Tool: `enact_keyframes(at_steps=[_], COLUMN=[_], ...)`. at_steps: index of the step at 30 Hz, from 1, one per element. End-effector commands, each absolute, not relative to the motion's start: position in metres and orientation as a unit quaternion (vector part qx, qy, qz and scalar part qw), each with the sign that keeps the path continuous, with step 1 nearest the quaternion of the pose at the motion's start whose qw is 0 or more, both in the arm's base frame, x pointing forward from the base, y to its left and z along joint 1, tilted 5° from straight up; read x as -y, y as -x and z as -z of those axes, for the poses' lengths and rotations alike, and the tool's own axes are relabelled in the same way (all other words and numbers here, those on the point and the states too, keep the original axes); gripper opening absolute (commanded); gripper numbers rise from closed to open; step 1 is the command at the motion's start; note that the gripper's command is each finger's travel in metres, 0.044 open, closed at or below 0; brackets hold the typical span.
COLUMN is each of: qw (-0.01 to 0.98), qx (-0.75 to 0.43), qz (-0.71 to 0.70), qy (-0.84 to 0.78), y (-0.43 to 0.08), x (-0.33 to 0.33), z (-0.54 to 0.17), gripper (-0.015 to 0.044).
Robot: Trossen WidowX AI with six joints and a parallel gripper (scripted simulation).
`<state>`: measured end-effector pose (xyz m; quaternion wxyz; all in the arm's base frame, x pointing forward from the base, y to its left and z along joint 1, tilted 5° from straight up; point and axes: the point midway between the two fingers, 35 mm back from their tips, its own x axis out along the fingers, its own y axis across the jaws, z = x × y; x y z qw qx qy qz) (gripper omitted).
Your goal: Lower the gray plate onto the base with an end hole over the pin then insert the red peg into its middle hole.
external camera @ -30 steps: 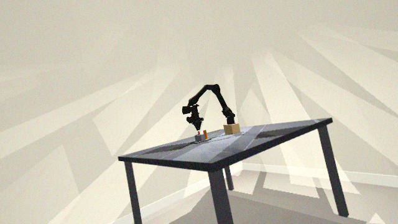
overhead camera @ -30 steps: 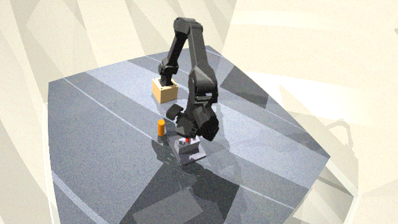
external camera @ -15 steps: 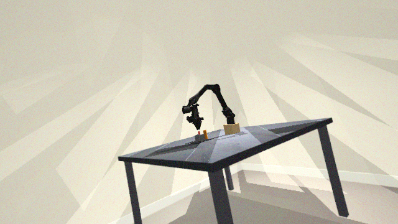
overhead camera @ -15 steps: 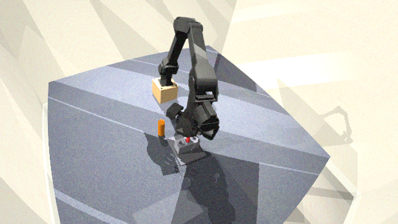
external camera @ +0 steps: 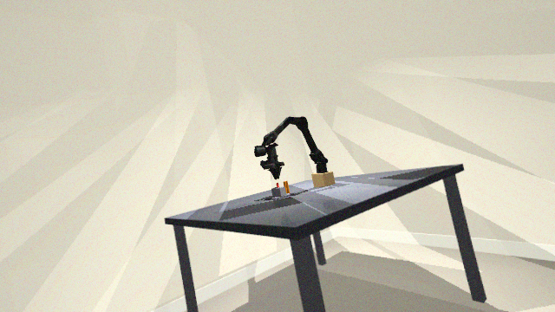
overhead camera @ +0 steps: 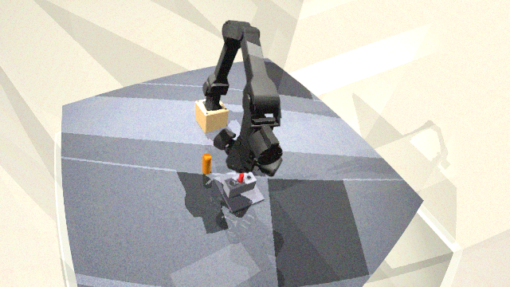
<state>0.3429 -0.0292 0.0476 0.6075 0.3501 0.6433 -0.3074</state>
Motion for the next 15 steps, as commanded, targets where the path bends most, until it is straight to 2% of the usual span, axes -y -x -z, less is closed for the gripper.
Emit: enact_keyframes(at_steps=[1,15], qw=[0.609,0.609], qx=[-0.641,-0.641], qz=[0.310,0.310], qy=[-0.350,-0.350], y=[-0.3430,-0.3408], x=[0.0294,0.0282], z=[-0.0509,-0.0591], gripper=[0.0150,0.0150])
